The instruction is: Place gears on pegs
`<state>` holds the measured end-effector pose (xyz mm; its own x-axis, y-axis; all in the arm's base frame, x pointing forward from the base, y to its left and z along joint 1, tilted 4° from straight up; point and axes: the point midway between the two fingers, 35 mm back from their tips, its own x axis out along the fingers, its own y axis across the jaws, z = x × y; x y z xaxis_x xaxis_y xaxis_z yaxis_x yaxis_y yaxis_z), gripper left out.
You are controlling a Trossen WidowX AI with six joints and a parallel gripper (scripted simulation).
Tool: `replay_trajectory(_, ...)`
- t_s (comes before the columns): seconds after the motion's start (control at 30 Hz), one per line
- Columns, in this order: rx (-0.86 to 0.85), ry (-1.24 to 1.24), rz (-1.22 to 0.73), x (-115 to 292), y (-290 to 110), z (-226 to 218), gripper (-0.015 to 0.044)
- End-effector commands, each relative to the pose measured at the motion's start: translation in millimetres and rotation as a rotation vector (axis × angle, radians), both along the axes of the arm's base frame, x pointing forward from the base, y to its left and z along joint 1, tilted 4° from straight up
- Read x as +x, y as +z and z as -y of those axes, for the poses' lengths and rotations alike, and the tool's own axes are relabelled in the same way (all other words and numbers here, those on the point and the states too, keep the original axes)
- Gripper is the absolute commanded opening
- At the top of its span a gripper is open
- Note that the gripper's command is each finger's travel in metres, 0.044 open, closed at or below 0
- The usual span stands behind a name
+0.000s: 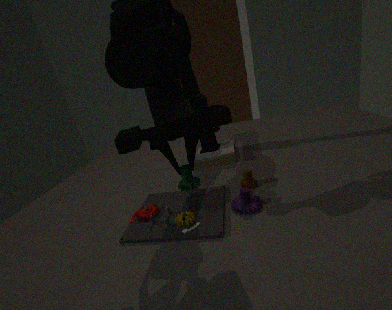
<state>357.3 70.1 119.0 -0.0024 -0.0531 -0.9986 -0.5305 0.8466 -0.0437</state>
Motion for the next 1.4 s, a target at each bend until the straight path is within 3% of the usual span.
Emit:
replay_trajectory(0.0, -0.001, 0.004, -0.001, 3, -4, 11, 0.0000)
replay_trajectory(1.07, -0.016, 0.025, 0.006, 15, -25, 99, 0.0000)
replay_trajectory(1.37, -0.016, 0.025, 0.006, 15, -23, 101, 0.0000)
